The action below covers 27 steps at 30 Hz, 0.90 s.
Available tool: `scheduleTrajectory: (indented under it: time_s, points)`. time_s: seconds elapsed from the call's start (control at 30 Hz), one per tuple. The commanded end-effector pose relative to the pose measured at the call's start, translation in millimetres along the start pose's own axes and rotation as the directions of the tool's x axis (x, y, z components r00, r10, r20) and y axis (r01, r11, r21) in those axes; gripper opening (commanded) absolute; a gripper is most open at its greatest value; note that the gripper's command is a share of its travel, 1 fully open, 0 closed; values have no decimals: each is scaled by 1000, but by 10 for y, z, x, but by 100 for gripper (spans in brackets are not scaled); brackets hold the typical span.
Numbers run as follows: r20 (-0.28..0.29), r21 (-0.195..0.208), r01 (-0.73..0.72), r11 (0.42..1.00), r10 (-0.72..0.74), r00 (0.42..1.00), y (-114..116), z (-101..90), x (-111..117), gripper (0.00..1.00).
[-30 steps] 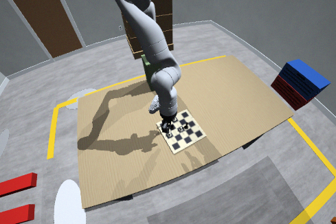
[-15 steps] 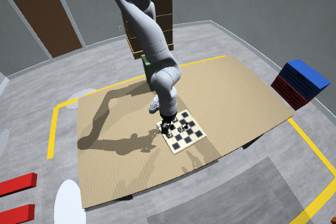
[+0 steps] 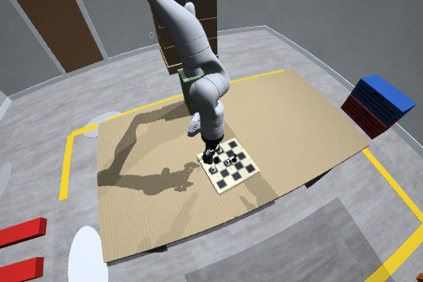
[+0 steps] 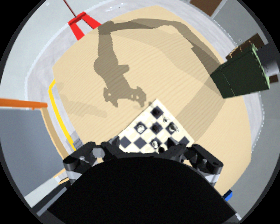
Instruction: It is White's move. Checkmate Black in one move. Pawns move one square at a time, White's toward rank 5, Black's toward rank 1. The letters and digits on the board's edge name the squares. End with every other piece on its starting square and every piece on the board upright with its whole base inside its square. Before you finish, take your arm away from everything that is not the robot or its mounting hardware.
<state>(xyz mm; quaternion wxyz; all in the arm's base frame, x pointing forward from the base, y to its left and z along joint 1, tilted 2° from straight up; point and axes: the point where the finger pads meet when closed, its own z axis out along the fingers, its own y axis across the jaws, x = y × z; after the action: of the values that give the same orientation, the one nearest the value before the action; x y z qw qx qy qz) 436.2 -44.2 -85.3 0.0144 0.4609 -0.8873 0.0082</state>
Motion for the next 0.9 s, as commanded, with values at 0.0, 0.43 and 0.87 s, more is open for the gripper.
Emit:
scheduleTrajectory:
  time_s: [0.0, 0.43, 0.87]
  points:
    - [9, 18, -7, 1000, 7, 1000, -79, -200, -3, 100]
    - [9, 18, -7, 1000, 7, 1000, -75, -467, -1, 100]
    - [9, 18, -7, 1000, 7, 1000, -74, -469, -1, 100]
